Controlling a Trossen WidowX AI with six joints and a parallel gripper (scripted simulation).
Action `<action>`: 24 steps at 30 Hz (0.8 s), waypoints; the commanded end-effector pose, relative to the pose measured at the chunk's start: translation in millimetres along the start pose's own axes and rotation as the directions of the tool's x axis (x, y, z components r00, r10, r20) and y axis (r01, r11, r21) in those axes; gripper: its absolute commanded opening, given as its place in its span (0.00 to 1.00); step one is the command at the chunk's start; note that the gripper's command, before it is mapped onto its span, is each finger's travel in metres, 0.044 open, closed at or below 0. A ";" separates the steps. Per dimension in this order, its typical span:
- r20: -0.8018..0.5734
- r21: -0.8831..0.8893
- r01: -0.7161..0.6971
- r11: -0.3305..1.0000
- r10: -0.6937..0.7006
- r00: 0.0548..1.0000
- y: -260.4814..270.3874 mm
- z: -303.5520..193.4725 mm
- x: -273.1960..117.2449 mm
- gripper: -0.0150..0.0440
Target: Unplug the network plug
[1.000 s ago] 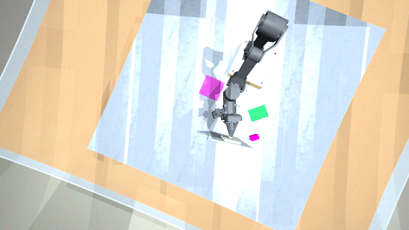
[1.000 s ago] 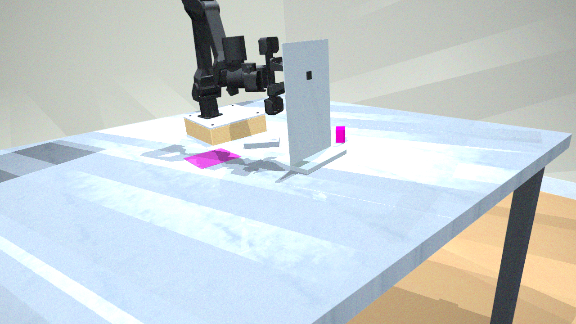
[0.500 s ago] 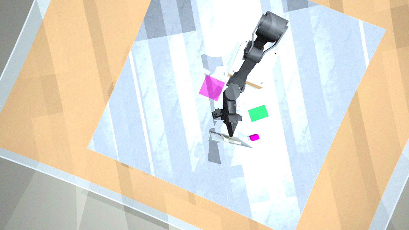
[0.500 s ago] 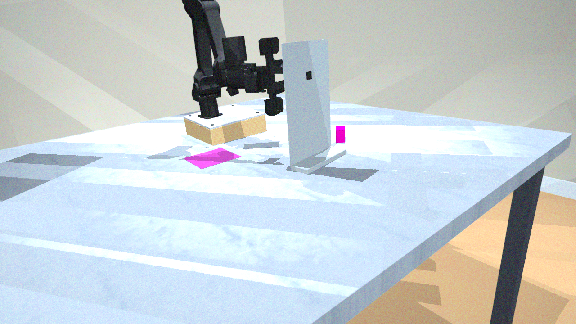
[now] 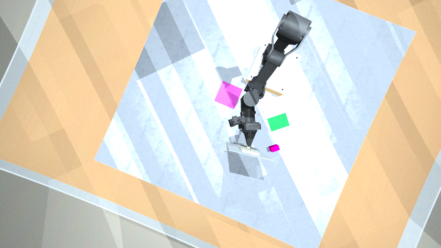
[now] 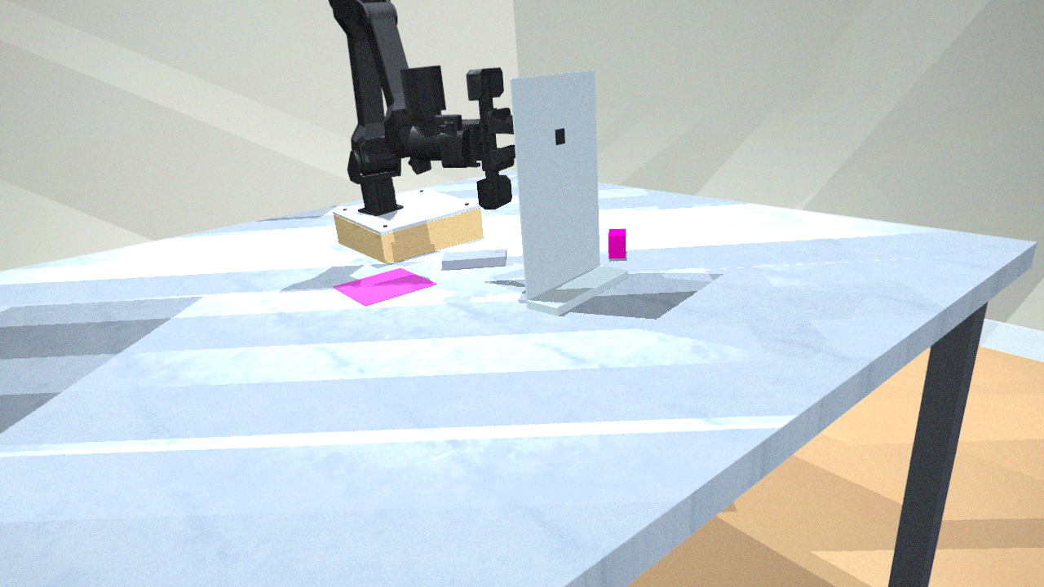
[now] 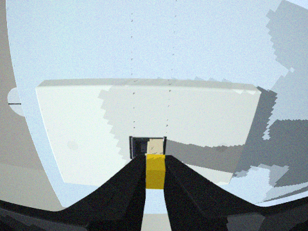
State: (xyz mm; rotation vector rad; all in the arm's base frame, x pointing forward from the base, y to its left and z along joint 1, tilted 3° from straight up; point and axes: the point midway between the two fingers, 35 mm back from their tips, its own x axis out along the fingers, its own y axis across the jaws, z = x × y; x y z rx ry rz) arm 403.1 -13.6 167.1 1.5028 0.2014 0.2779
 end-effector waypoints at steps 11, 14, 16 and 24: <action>0.002 0.003 0.002 1.000 -0.002 1.000 -0.4 -2.7 -9.9 0.25; 0.002 0.003 0.002 1.000 -0.002 1.000 -0.4 -3.2 -11.8 0.25; 0.002 0.003 0.002 1.000 -0.002 1.000 -0.4 -3.5 -13.0 0.25; 0.002 0.004 0.003 1.000 -0.003 1.000 -0.6 -4.1 -18.3 0.25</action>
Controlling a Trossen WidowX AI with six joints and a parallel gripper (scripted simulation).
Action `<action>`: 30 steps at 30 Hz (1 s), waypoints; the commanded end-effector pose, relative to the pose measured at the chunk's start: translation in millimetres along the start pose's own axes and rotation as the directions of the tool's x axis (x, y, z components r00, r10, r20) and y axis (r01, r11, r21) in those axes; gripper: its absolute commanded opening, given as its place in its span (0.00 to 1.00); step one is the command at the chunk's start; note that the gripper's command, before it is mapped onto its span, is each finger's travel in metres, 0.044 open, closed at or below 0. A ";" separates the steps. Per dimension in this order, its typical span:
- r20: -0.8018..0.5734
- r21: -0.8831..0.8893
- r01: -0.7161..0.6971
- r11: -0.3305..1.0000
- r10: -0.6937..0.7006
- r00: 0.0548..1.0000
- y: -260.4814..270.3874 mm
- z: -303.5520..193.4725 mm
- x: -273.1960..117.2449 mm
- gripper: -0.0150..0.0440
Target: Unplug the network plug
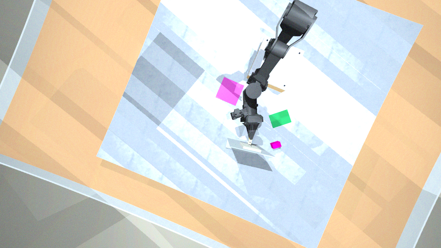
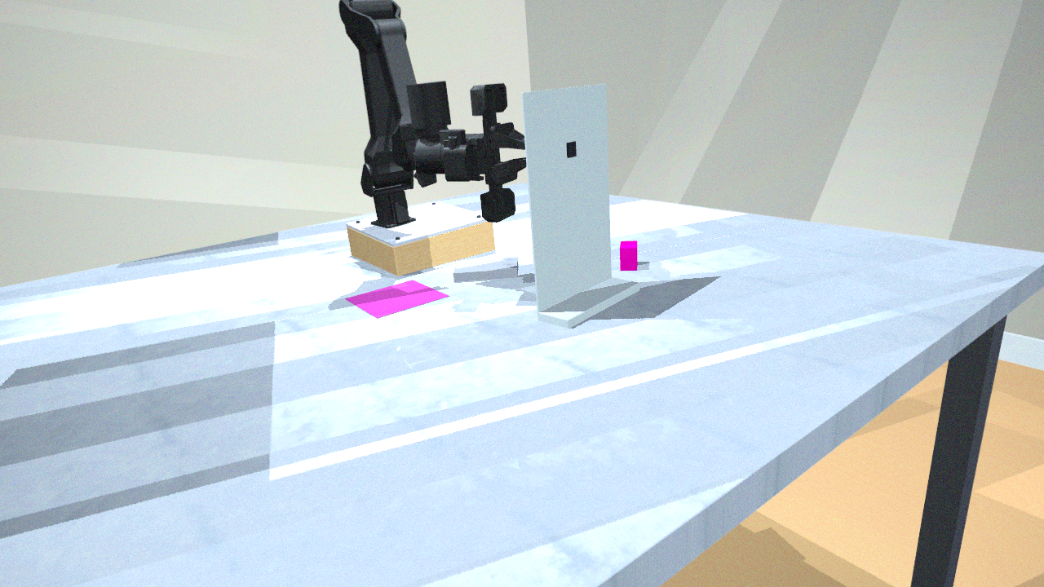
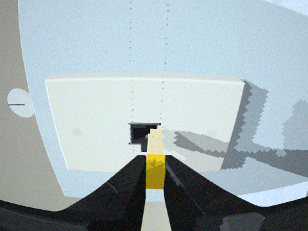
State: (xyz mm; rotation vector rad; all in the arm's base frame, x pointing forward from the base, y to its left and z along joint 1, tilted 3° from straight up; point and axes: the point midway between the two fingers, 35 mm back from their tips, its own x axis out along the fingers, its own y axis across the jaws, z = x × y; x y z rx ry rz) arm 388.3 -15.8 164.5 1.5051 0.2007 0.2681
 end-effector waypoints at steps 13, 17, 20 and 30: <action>-0.005 0.001 -0.002 1.000 0.002 1.000 1.0 -2.2 -12.1 0.25; -0.005 0.001 -0.002 1.000 0.002 1.000 0.9 -2.4 -14.8 0.25; -0.005 0.001 -0.002 1.000 0.002 1.000 0.9 -2.5 -16.8 0.25; -0.005 0.001 -0.001 1.000 0.001 1.000 0.7 -3.0 -23.5 0.25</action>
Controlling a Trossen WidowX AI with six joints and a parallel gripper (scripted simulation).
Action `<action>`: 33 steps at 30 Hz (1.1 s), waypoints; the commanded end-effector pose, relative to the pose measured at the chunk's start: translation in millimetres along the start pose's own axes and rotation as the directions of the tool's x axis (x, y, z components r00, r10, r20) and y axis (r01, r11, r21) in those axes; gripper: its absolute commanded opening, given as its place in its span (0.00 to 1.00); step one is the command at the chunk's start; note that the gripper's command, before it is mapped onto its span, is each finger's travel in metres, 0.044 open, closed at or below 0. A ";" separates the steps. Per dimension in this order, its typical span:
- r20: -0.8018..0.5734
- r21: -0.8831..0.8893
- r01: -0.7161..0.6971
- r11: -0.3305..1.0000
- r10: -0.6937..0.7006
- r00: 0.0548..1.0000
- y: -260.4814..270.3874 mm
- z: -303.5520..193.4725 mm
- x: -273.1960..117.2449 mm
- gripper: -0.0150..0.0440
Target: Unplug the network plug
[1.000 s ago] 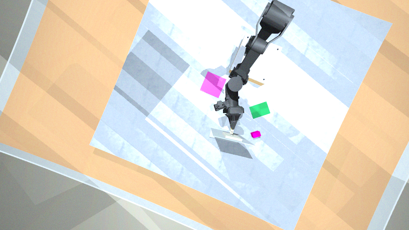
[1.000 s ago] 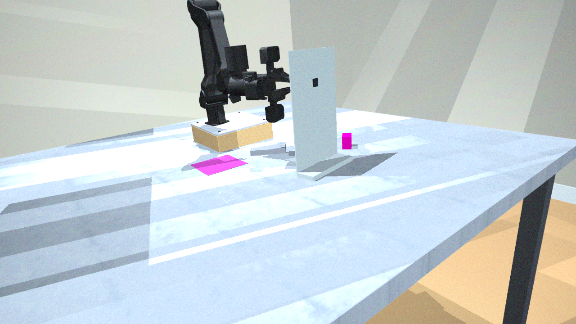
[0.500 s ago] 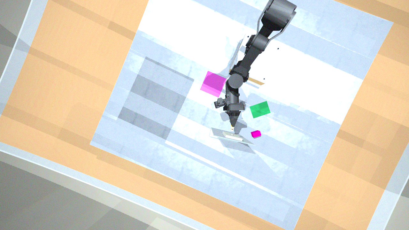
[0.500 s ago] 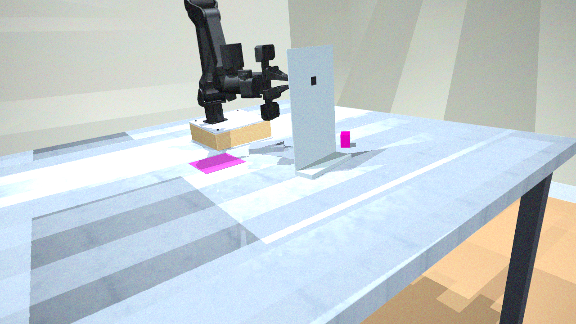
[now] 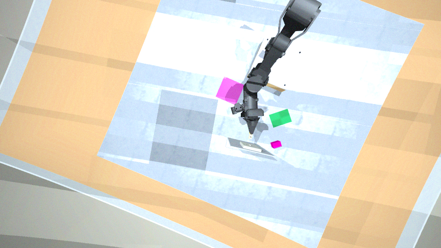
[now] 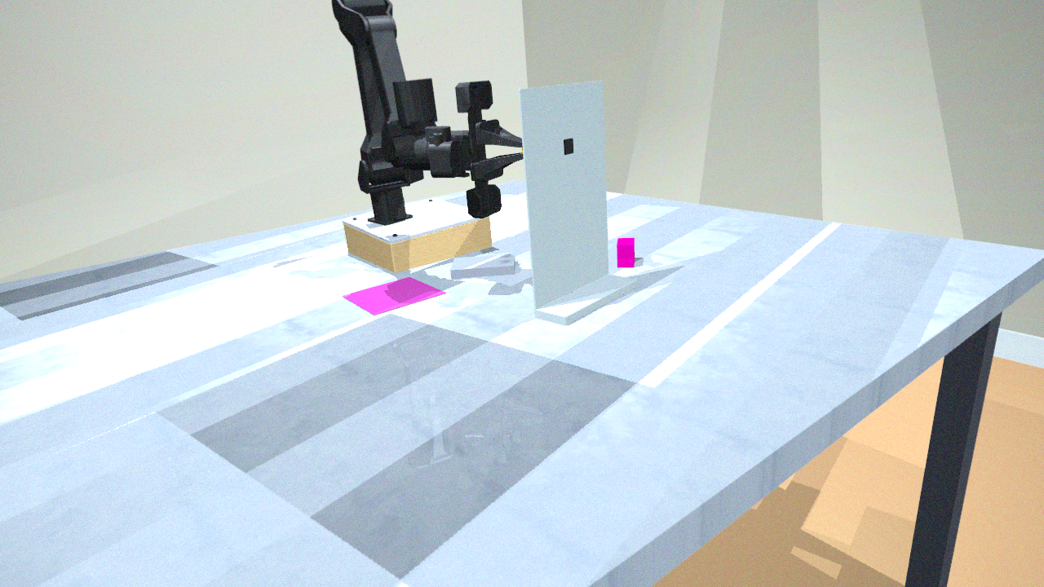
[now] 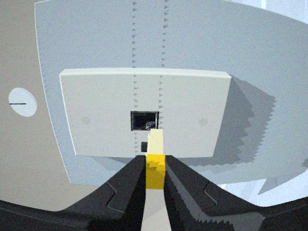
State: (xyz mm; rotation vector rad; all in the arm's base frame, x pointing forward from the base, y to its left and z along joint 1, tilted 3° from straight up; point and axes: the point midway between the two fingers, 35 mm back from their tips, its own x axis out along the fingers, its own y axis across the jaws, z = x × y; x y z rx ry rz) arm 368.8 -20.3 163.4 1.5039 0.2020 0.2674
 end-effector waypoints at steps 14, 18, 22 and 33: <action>-0.005 0.002 -0.002 1.000 0.002 1.000 0.8 -2.2 -12.8 0.25; -0.005 0.002 -0.002 1.000 0.002 1.000 0.8 -2.4 -15.5 0.25; -0.005 0.002 -0.002 1.000 0.002 1.000 0.7 -2.7 -18.2 0.25; -0.005 0.002 -0.001 1.000 0.001 1.000 0.5 -3.3 -25.6 0.25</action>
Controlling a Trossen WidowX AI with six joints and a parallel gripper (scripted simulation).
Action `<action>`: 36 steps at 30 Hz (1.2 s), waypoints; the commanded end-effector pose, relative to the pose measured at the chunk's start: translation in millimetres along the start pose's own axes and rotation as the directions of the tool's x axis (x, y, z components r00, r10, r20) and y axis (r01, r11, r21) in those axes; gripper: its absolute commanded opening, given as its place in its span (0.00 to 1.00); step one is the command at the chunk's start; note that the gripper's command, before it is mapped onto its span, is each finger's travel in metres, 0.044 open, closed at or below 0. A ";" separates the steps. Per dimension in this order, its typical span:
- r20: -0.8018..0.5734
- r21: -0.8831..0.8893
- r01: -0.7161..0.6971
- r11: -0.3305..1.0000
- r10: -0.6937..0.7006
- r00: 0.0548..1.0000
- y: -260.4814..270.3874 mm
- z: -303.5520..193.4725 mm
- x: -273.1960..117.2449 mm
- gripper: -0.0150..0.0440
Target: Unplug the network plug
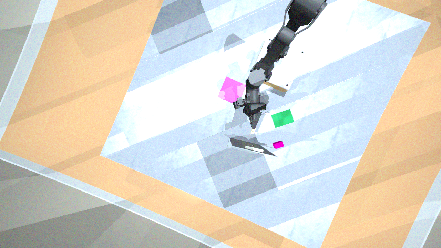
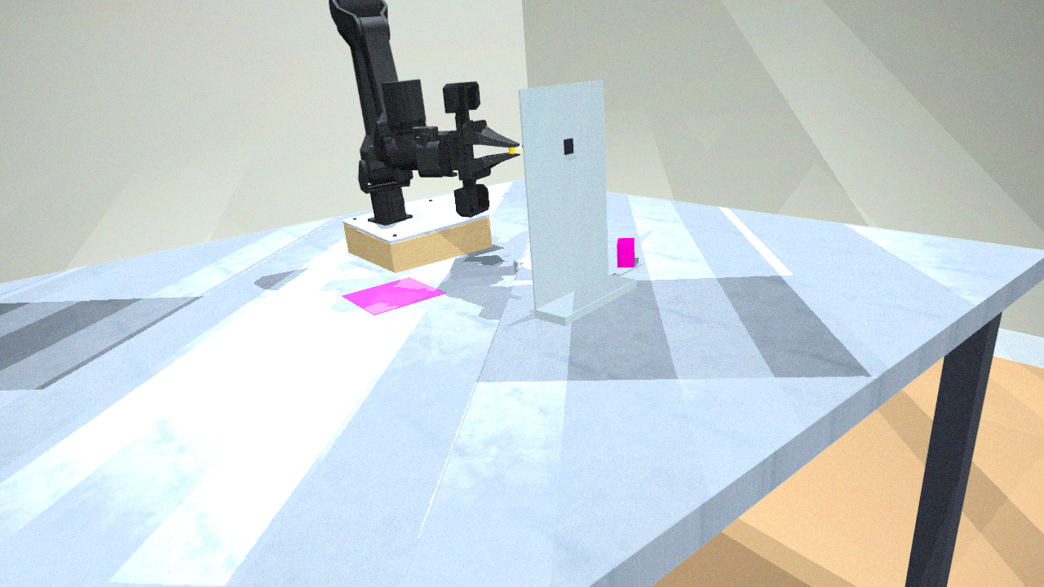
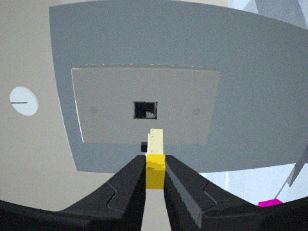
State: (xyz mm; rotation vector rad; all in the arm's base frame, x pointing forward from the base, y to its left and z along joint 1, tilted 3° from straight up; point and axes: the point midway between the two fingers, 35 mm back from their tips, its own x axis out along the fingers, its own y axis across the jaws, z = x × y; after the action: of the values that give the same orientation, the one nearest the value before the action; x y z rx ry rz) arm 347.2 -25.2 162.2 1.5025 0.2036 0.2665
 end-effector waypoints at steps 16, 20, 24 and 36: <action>-0.001 0.001 -0.001 1.000 0.001 1.000 18.6 -2.3 -5.7 0.25; -0.002 0.001 -0.001 1.000 0.001 1.000 25.6 -3.6 -7.4 0.25; -0.002 0.002 -0.001 1.000 0.001 1.000 32.6 -5.0 -9.4 0.25; -0.004 0.003 -0.002 1.000 0.002 1.000 52.9 -10.9 -17.4 0.25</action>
State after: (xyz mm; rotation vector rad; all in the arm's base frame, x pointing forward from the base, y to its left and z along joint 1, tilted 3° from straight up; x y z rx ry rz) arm 327.5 -18.5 205.7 1.5063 0.2135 0.2642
